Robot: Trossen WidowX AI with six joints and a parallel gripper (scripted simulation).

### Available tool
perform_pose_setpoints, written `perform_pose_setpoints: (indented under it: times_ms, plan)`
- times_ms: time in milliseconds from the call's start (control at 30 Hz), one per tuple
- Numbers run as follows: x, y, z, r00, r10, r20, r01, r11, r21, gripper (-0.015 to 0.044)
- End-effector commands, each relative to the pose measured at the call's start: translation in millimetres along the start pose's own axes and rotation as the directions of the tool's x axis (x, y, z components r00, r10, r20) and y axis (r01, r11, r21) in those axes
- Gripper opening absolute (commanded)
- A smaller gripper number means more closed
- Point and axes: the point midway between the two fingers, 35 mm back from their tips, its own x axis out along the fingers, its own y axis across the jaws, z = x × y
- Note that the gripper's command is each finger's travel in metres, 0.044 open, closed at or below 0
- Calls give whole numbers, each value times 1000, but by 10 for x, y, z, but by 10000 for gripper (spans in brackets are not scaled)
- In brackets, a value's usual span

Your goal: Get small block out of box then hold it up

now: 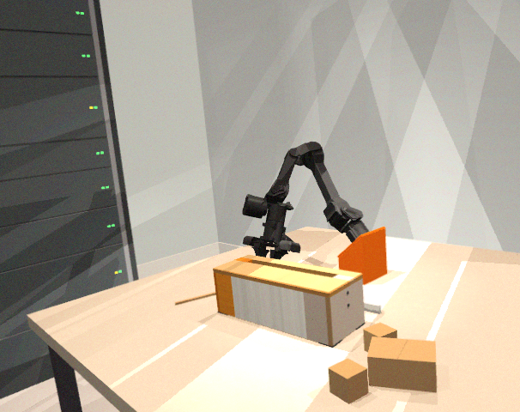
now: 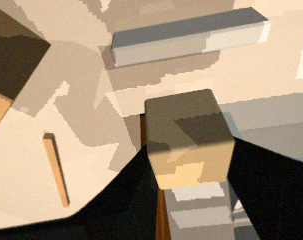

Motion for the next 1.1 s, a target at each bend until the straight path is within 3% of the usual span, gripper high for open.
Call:
perform_pose_setpoints:
  times_ms: [0,233,500,1067]
  plan:
    - [-67,9,-22,1000,9,-5,-10,994,-106,0]
    - [-117,-28,-21,1000,13,6,-10,928,-372,0]
    - [-175,-68,-18,1000,19,18,-3,767,-642,0]
    - [-303,-141,-8,999,37,39,31,200,-979,0]
